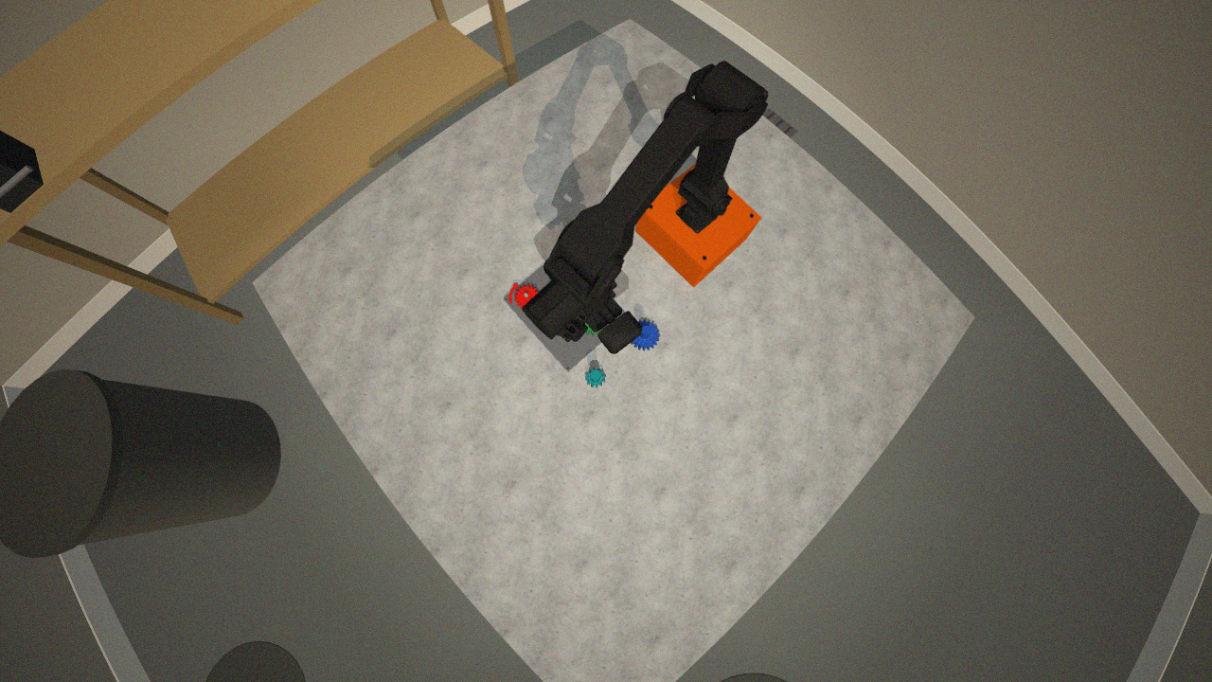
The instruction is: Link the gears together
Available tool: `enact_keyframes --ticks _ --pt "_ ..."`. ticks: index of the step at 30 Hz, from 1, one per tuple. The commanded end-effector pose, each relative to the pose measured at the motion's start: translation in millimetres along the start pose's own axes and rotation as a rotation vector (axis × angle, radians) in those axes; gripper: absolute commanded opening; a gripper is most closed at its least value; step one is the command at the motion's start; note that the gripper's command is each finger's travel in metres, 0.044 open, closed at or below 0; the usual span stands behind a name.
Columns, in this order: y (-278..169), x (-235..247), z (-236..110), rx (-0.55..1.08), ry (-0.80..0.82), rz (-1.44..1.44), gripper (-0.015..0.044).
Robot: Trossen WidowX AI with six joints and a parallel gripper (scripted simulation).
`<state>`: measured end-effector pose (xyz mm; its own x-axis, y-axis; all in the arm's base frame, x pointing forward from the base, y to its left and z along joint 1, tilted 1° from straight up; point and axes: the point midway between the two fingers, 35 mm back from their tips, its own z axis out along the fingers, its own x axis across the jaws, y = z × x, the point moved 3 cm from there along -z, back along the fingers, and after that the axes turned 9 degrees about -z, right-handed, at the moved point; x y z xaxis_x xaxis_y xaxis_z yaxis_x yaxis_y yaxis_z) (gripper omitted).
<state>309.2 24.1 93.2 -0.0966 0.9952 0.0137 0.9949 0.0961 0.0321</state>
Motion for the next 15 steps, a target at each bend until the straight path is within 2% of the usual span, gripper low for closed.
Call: enact_keyframes --ticks 1,15 --pt "1 -11 5 0.008 -0.006 -0.003 0.0" --pt "3 -44 14 0.007 -0.007 -0.008 0.0"
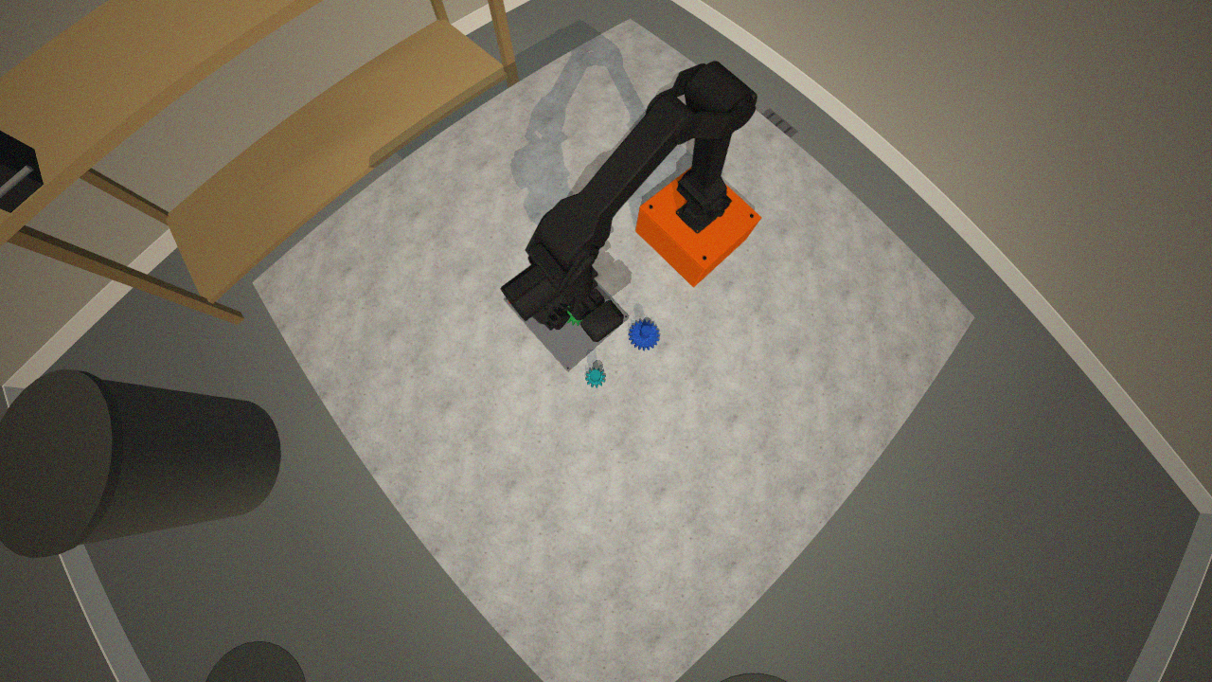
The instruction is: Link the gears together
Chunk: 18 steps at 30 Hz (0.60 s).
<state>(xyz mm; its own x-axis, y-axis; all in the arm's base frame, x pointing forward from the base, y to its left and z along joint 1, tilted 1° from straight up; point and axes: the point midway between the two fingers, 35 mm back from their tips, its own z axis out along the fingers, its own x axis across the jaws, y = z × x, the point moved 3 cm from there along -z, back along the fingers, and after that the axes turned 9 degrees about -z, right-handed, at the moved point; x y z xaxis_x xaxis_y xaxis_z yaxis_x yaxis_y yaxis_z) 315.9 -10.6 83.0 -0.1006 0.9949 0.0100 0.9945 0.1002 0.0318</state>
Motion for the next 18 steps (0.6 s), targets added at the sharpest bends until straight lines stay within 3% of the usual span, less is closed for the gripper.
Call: enact_keyframes --ticks 1,18 --pt "0 -11 5 0.006 -0.004 -0.004 0.0" --pt "-3 -52 16 0.005 -0.005 -0.01 0.0"
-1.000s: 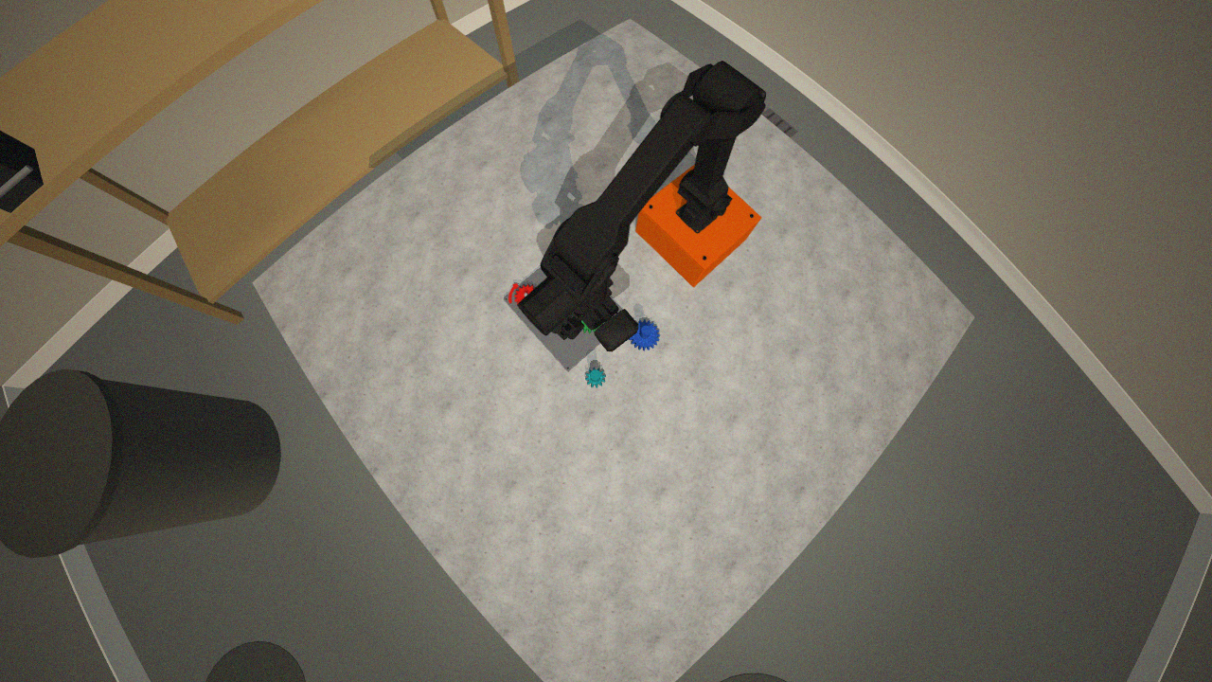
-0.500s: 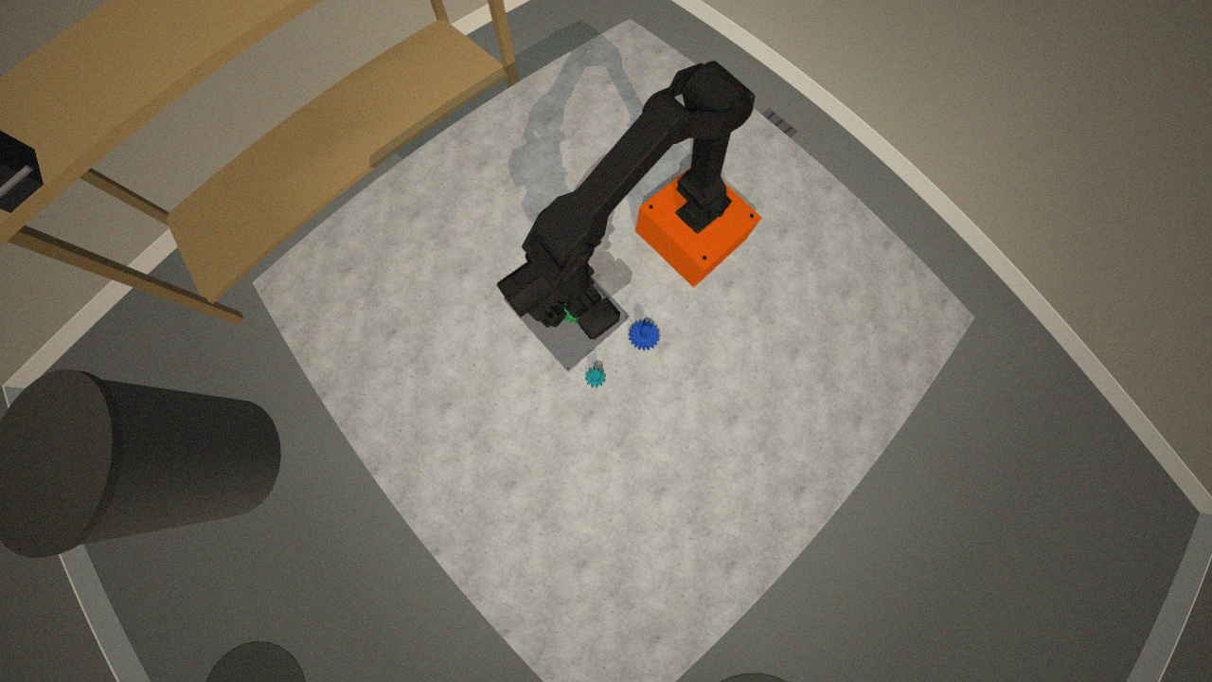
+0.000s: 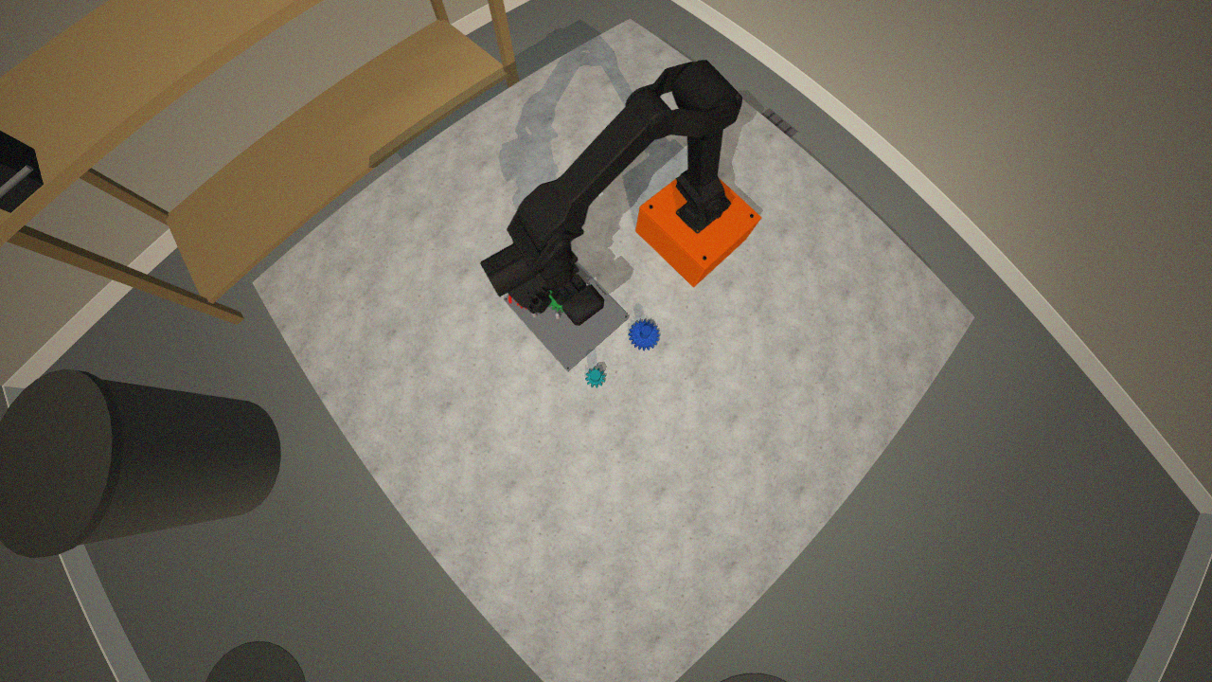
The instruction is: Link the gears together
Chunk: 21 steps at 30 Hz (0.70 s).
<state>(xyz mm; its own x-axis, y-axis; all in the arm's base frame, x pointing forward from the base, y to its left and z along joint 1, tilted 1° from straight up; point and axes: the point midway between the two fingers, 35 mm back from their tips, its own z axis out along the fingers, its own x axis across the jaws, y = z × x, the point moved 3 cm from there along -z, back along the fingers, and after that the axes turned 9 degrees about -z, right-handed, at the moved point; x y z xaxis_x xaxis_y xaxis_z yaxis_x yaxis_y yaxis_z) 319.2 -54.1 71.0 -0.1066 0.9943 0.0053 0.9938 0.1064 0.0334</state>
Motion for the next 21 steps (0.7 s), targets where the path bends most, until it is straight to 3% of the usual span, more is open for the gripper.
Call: enact_keyframes --ticks 1,21 --pt "-1 -11 5 0.006 -0.001 -0.004 0.0" --pt "-8 -44 12 0.005 -0.002 -0.009 0.0"
